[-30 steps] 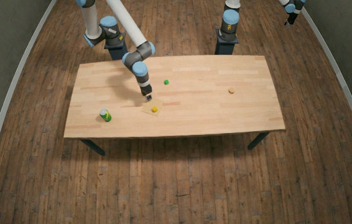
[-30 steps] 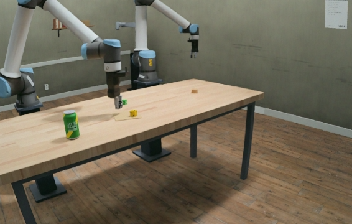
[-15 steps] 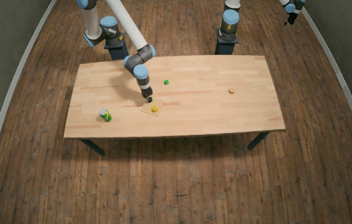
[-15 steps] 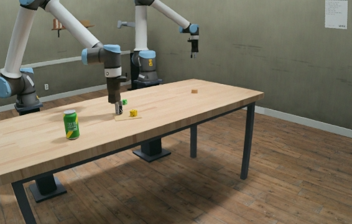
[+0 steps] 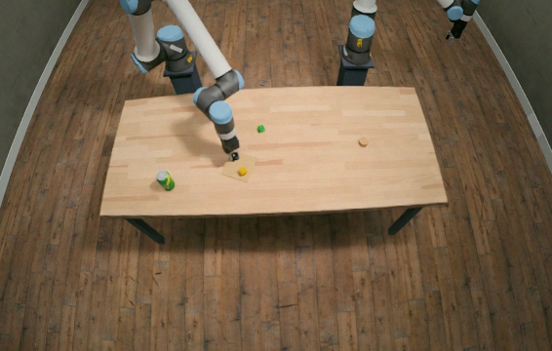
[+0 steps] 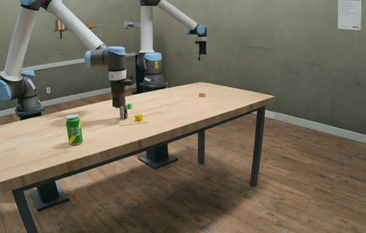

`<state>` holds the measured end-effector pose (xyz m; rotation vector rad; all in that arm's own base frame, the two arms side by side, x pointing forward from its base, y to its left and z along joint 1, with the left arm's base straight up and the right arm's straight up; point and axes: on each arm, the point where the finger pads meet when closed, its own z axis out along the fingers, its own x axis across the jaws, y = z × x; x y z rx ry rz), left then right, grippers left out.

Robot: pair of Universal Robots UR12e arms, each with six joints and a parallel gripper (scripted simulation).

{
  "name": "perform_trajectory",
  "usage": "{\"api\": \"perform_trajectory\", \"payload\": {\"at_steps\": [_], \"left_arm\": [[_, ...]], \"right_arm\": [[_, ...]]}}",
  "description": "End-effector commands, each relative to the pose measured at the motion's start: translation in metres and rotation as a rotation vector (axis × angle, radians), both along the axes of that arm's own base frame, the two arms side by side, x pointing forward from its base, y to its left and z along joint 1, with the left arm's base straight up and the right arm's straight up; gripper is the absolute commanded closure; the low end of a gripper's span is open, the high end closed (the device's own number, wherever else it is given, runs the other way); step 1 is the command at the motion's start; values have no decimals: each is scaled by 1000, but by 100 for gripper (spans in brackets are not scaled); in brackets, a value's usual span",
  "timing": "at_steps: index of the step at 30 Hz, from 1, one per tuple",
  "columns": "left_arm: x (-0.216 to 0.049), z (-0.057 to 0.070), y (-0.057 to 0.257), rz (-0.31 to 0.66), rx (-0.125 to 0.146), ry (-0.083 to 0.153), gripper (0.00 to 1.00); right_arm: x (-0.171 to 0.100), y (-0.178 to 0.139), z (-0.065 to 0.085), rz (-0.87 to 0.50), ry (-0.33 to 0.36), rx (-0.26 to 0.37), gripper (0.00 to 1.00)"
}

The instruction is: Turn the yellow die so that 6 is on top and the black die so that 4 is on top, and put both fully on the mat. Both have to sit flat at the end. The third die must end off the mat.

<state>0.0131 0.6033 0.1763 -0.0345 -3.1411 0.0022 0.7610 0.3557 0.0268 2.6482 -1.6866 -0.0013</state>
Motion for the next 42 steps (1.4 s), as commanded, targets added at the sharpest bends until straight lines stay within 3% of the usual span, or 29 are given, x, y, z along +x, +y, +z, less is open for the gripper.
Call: {"api": "perform_trajectory", "payload": {"at_steps": [1, 42], "left_arm": [[0, 1, 1, 0, 2, 0, 0], [0, 1, 1, 0, 2, 0, 0]], "right_arm": [[1, 0, 1, 0, -2, 1, 43], [1, 0, -3, 0, -2, 1, 43]]}}
